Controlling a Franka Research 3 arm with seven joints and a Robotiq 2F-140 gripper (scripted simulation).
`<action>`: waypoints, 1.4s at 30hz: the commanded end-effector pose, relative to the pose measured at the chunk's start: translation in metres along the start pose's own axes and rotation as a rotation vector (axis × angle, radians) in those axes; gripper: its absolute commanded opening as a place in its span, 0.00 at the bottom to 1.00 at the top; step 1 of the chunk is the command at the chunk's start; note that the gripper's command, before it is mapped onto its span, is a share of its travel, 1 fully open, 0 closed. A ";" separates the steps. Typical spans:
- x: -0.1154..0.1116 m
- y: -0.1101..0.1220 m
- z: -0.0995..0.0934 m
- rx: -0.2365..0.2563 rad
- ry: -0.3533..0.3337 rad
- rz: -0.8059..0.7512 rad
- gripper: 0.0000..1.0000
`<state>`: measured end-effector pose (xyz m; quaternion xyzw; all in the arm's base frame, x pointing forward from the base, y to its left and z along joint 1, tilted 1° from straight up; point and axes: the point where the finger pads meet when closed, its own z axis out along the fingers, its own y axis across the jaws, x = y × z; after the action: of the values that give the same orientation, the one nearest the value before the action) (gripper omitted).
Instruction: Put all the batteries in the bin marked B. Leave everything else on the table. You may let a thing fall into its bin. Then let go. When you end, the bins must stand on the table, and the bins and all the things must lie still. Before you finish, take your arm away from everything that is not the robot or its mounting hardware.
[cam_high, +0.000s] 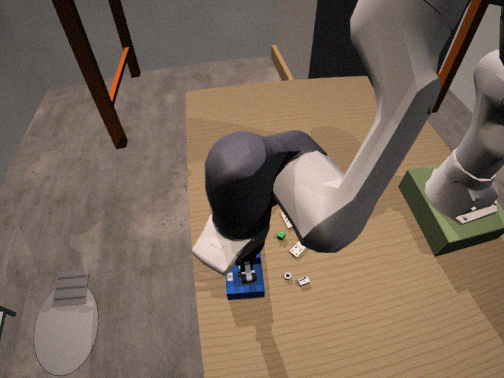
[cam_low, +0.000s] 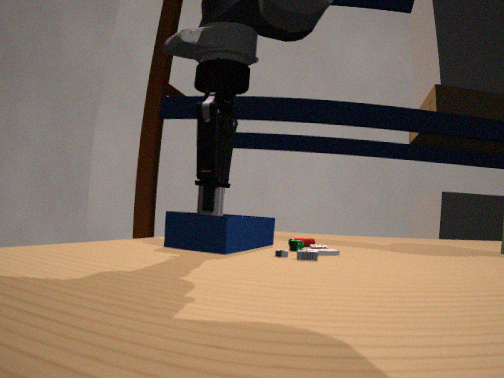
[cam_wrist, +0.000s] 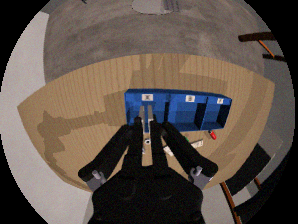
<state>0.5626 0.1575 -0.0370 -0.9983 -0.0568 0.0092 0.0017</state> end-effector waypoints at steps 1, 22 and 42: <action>0.002 0.000 0.000 0.000 0.005 0.006 0.05; 0.002 0.000 0.000 0.000 0.005 0.006 0.05; 0.002 0.000 -0.004 0.000 0.005 0.006 0.05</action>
<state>0.5629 0.1575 -0.0366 -0.9983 -0.0568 0.0088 0.0017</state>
